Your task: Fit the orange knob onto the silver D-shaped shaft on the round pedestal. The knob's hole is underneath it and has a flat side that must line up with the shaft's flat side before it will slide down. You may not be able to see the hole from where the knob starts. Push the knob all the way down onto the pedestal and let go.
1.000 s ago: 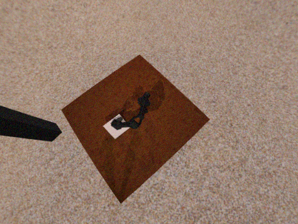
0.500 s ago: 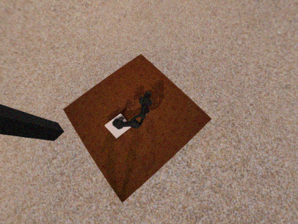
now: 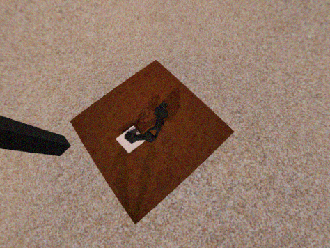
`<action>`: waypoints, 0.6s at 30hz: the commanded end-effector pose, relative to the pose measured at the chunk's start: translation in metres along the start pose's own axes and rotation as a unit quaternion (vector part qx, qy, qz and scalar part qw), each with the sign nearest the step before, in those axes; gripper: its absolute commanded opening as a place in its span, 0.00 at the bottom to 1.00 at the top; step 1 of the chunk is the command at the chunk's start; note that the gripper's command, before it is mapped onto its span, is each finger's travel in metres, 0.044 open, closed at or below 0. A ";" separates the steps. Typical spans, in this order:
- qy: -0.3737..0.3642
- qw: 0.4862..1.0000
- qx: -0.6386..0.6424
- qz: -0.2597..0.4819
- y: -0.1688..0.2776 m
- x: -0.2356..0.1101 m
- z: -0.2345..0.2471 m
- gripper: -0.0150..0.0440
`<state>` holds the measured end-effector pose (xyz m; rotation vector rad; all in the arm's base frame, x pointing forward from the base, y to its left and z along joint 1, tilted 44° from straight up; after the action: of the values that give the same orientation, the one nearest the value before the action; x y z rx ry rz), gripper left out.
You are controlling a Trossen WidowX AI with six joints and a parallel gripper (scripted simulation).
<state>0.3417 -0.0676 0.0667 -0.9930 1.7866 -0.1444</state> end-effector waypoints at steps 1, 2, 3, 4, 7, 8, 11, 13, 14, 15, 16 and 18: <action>0.000 1.000 0.004 -0.001 0.000 0.001 0.000 0.25; 0.000 1.000 0.004 -0.001 0.000 0.001 0.000 0.25; 0.000 1.000 0.004 -0.001 0.000 0.001 0.000 0.25; 0.000 1.000 0.004 -0.001 0.000 0.001 0.000 0.25; 0.000 1.000 0.004 -0.001 0.000 0.001 0.000 0.25; 0.000 1.000 0.004 -0.001 0.000 0.001 0.000 0.25; 0.000 1.000 0.004 -0.001 -0.001 -0.001 0.000 0.25; 0.000 1.000 0.004 -0.001 -0.001 -0.003 0.000 0.25; 0.000 1.000 0.004 -0.001 -0.002 -0.003 0.000 0.25; 0.000 1.000 0.009 -0.001 -0.002 -0.003 0.000 0.25; 0.000 1.000 0.017 -0.001 -0.002 -0.003 0.000 0.25; 0.000 0.999 0.048 -0.001 -0.002 -0.003 0.000 0.25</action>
<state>0.3422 -0.0671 0.0683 -0.9607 1.7770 -0.1846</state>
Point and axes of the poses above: the point midway between the two fingers, 35 mm back from their tips, its own x axis out along the fingers, its own z axis across the jaws, y = z × x, the point moved 5 cm from there along -x, back along the fingers, and after that the axes turned 15 degrees about x, right-handed, at the moved point
